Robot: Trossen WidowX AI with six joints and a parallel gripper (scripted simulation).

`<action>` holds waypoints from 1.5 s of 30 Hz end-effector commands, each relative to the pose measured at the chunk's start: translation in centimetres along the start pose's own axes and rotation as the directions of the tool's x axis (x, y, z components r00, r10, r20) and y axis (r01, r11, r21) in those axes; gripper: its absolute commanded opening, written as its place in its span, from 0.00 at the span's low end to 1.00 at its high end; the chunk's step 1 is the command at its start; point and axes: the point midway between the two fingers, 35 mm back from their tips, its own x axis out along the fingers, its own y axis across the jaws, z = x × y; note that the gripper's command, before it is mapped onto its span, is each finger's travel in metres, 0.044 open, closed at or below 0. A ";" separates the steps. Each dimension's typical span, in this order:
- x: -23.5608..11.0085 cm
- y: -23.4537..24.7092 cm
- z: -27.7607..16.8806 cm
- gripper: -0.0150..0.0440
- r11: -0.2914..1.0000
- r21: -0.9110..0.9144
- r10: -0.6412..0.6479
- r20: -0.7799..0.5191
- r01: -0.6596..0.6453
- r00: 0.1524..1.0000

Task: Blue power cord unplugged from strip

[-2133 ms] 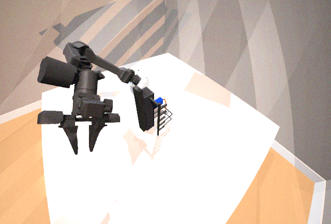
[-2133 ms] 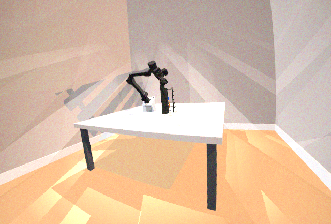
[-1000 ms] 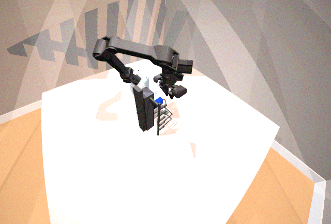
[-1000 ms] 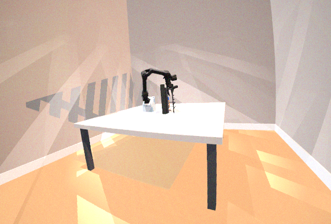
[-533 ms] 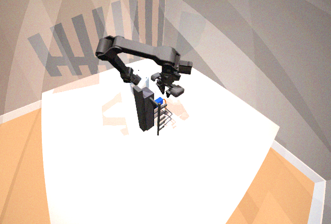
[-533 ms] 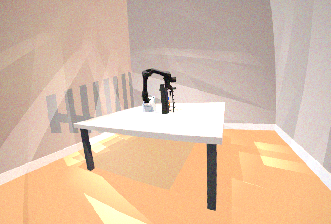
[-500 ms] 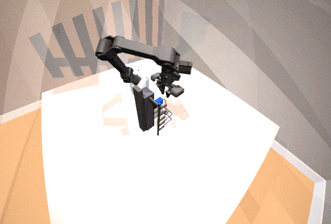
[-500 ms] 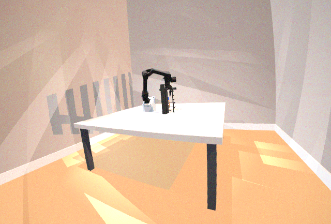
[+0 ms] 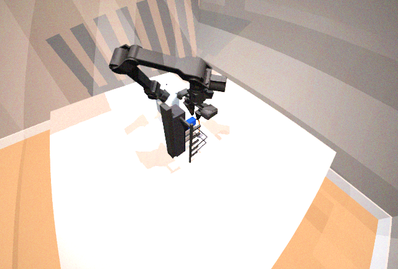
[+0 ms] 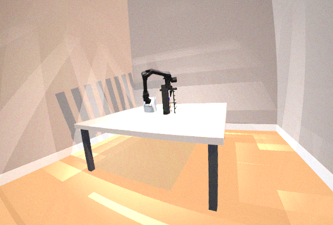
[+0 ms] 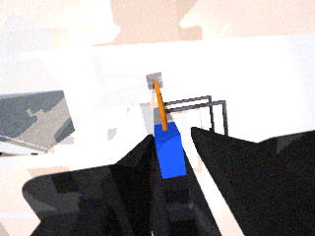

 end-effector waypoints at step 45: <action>1.3 0.2 -1.4 0.29 1.000 -0.002 0.007 -0.005 -0.007 1.000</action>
